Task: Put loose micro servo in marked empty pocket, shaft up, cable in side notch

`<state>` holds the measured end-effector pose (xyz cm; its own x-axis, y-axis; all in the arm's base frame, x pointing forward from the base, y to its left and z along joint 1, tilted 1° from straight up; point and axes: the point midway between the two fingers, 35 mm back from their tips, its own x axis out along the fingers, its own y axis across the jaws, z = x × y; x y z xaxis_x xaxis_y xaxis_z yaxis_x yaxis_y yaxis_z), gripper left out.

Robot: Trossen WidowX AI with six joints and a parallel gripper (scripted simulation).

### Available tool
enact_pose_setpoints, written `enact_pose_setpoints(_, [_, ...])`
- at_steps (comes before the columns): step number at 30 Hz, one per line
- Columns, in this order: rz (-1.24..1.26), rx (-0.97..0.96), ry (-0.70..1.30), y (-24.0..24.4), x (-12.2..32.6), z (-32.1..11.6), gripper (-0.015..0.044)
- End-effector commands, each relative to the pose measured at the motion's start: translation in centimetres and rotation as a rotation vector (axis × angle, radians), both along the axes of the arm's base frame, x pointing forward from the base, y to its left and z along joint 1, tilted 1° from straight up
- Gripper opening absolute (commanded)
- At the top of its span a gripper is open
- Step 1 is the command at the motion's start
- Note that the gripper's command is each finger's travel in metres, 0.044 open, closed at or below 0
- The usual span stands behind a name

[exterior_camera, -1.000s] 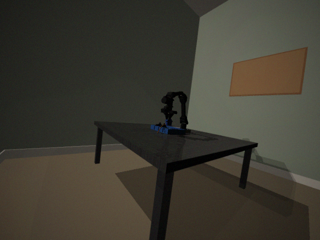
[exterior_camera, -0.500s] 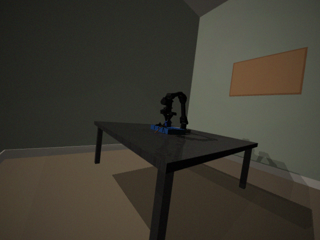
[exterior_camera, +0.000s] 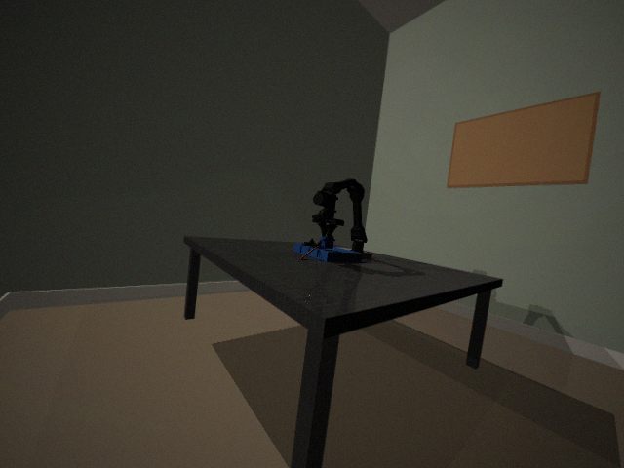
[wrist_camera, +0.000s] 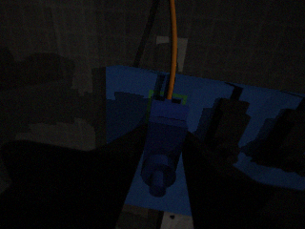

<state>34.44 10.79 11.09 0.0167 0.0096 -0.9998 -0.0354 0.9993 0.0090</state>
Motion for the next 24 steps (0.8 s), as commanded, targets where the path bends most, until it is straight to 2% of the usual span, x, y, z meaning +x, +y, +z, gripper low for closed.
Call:
enact_pose_setpoints(1, [0.004,0.002,-0.002,0.0,0.0,-0.1,0.0000])
enact_pose_setpoints(24, [0.004,0.002,-0.002,0.0,0.1,-2.1,0.0000])
